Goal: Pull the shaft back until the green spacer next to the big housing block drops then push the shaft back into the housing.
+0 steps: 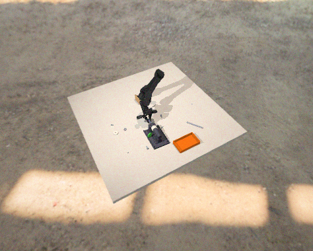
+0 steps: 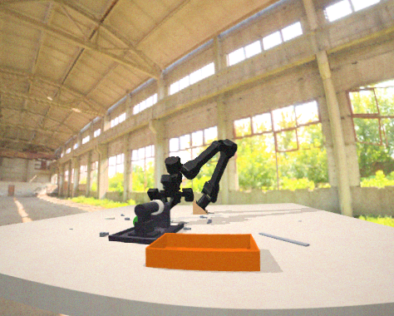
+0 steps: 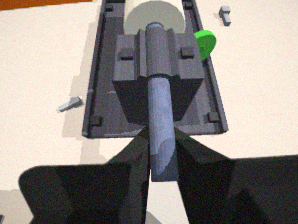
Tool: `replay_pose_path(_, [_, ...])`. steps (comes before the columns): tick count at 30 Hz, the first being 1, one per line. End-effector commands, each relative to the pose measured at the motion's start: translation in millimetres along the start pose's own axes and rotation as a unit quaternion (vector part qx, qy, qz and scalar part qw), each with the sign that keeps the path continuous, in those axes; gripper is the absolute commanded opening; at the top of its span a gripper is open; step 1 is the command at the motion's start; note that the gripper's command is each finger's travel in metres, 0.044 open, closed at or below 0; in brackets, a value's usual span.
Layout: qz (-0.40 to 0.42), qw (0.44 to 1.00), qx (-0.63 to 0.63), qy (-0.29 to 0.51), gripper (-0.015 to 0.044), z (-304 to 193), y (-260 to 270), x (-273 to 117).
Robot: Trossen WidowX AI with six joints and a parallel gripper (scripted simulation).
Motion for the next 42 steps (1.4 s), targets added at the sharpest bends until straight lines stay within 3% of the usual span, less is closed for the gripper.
replay_pose_path(1, [-0.001,1.0,0.001,-0.001,0.0,2.3,0.1,1.3])
replay_pose_path(42, [-0.001,1.0,0.001,-0.001,0.0,11.5,0.5,10.3])
Point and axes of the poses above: the point midway between the two fingers, 35 mm back from their tips, its own x axis out along the fingers, its own y axis across the jaws, z = x × y, the point moved 10 cm from there along -x, back along the fingers, and after that the axes turned 2 degrees about x, right-handed, at the moved point
